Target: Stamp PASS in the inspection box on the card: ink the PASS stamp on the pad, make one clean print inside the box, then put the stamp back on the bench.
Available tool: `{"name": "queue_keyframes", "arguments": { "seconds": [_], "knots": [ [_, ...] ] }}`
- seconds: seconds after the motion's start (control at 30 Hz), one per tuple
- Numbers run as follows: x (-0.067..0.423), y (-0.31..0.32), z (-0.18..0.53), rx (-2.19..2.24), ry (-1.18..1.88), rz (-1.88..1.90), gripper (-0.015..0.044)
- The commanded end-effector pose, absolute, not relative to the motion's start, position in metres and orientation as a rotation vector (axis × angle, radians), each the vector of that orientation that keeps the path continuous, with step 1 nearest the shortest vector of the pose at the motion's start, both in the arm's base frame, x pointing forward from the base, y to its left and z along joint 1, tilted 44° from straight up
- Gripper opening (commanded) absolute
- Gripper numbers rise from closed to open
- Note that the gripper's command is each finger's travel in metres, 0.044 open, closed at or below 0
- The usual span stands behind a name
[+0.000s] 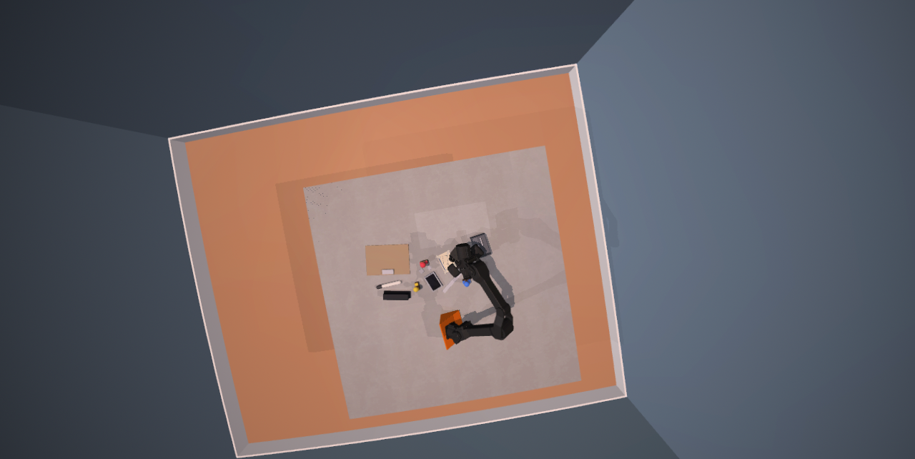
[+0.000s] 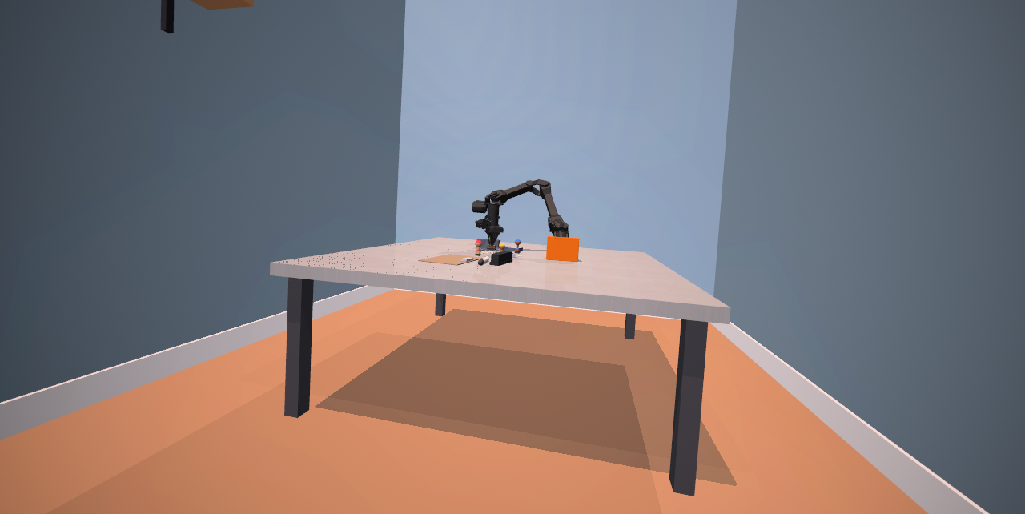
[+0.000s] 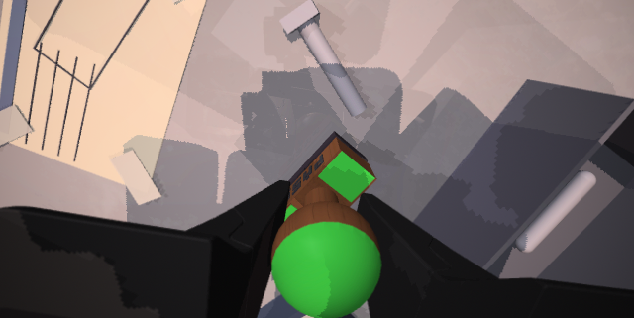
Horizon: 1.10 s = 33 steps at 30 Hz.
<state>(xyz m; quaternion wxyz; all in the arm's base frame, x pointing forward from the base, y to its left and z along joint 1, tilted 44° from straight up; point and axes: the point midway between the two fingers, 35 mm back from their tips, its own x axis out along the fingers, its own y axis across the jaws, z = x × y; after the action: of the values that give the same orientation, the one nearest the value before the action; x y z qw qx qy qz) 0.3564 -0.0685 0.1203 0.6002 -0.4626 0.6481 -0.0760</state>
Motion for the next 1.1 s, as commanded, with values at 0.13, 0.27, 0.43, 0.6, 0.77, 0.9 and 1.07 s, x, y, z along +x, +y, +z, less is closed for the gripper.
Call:
{"name": "queue_keyframes", "arguments": {
  "seconds": [0.13,0.27,0.43,0.6,0.77,0.9,1.07],
  "knots": [
    [0.356,-0.069,0.12,-1.072,1.502,-0.176,0.0131],
    [0.356,-0.069,0.12,-1.072,1.502,-0.176,0.0236],
    [0.357,-0.062,0.127,-1.071,1.503,-0.173,0.0269],
    [0.35,-0.012,0.176,-1.068,1.508,-0.164,0.0269],
    [0.339,0.011,0.203,-1.073,1.51,-0.167,0.0269],
    [0.339,0.011,0.203,-1.073,1.51,-0.167,0.0269],
    [0.339,0.011,0.203,-1.073,1.51,-0.167,0.0269]
  ]
}}
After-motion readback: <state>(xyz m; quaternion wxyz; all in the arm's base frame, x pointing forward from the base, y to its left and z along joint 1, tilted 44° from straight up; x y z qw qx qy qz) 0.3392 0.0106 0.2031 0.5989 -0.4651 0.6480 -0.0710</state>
